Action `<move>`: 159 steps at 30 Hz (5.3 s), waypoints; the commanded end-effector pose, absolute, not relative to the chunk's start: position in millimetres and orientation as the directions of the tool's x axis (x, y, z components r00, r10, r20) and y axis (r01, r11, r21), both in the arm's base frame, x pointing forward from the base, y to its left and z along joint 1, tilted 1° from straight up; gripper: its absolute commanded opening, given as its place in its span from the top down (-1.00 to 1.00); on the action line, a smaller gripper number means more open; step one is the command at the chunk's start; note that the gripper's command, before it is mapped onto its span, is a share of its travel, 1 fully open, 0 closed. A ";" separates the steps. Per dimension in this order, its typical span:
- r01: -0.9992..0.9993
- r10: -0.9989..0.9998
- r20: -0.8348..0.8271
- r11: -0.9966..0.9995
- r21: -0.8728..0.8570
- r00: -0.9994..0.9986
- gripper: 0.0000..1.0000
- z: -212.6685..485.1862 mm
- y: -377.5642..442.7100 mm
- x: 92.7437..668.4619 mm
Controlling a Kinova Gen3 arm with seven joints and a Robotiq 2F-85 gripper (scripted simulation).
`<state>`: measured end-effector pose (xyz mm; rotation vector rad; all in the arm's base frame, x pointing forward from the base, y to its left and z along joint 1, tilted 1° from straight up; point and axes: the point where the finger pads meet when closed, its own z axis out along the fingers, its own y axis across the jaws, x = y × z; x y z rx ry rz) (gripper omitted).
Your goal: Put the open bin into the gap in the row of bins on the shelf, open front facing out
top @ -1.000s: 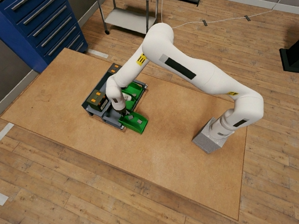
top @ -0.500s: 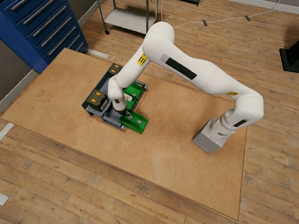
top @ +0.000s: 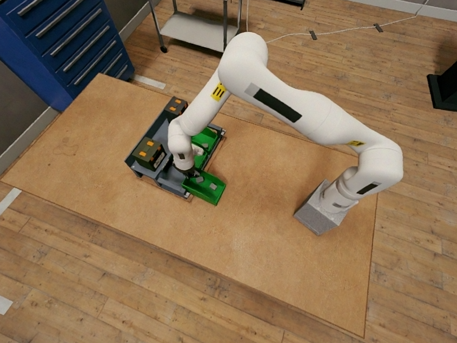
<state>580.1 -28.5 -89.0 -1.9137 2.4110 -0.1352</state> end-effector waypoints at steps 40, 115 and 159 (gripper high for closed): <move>-0.962 -0.974 0.006 0.223 -0.160 -0.227 0.22 -87.7 -27.5 579.1; -0.962 -0.974 0.006 0.223 -0.161 -0.227 0.22 -57.7 -27.2 578.5; -0.962 -0.974 0.006 0.223 -0.161 -0.227 0.22 -7.6 -26.6 577.5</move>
